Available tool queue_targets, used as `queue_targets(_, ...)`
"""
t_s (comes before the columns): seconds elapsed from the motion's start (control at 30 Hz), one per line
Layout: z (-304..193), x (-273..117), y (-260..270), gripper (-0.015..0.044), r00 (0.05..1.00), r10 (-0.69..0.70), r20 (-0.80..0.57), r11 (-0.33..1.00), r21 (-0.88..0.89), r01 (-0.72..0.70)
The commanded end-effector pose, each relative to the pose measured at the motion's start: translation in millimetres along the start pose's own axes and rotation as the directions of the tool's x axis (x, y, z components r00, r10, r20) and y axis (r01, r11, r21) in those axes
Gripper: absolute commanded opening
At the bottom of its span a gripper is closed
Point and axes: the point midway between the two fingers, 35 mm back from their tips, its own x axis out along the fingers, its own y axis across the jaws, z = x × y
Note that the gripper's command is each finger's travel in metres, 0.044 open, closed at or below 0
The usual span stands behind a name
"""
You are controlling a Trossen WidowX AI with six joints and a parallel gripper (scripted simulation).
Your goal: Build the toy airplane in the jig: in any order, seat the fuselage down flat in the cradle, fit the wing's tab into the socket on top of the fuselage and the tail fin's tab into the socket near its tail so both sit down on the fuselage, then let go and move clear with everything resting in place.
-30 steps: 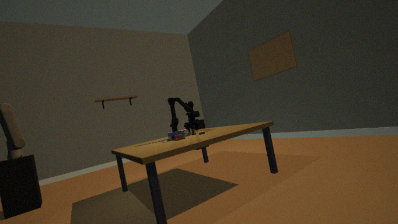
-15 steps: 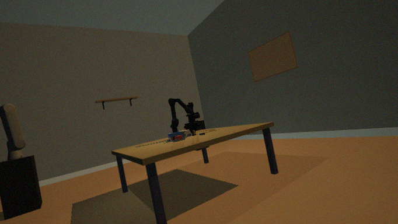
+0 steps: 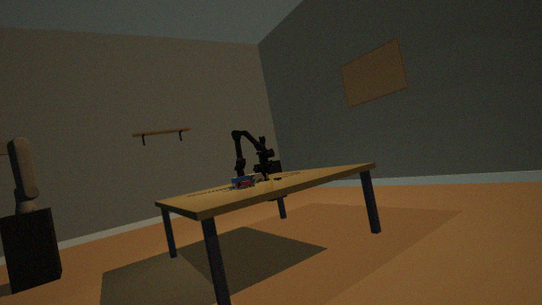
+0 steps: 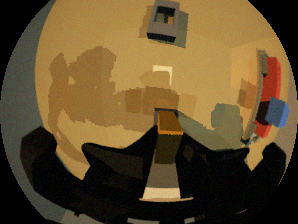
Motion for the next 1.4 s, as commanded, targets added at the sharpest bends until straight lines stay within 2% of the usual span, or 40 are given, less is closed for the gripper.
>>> queue_targets(0.0,7.7,-7.2,8.1,0.0000,0.999,0.034,0.028,0.999,-0.007,-0.034)
queue_targets(1.37,3.3,-118.2,2.7,0.0000,1.000,0.003,-0.002,1.000,0.001,-0.003)
